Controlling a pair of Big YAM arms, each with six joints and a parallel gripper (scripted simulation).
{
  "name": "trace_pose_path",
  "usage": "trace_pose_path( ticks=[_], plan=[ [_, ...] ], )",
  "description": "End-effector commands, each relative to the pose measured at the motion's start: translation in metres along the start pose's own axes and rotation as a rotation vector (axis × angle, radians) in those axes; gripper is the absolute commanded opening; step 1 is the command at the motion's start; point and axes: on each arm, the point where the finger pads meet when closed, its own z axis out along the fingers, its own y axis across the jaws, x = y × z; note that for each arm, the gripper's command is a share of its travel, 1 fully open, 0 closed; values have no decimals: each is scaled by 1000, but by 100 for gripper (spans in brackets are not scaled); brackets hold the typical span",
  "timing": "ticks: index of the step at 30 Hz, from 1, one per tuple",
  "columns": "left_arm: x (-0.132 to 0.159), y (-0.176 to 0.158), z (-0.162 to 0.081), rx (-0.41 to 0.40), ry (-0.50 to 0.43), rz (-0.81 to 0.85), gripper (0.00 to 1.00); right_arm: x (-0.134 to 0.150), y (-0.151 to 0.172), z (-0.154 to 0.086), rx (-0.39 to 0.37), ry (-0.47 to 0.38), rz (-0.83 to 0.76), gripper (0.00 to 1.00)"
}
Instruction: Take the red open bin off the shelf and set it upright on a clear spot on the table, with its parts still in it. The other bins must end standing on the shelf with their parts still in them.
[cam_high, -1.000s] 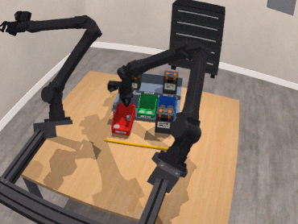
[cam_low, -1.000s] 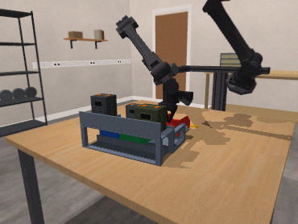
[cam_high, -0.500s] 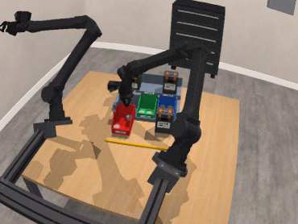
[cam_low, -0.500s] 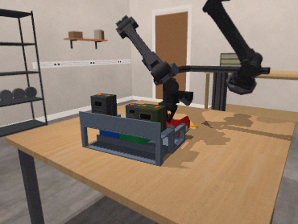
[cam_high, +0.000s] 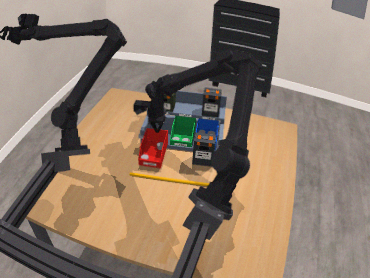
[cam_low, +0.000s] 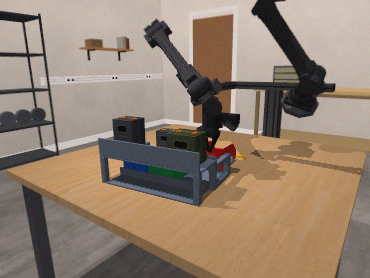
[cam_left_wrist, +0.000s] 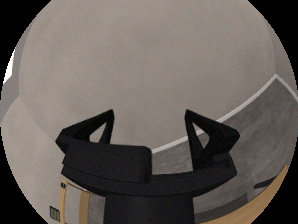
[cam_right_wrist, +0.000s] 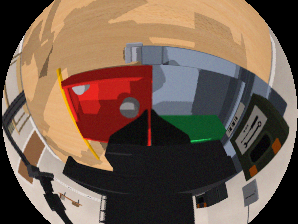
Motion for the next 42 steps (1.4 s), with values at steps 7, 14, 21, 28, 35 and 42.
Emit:
trace_pose_path(
  ticks=[7, 14, 21, 28, 35, 42],
  plan=[
    [-40, 5, -4, -8, -51, -5, 100, -11, -21, -38, 46, -41, 16, 0],
    [-40, 5, -4, -8, -51, -5, 100, -11, -22, -38, 47, -41, 16, 0],
    [-40, 5, -4, -8, -51, -5, 100, -11, -22, -39, 47, -41, 16, 0],
    [-40, 5, -4, -8, -51, -5, 100, -11, -22, -40, 47, -41, 14, 0],
    [-40, 5, -4, -8, -51, -5, 100, -11, -23, -42, 50, -42, 15, 0],
    [-40, 5, -4, -8, -51, -5, 100, -12, -23, -44, 52, -43, 15, 0]
  ],
)
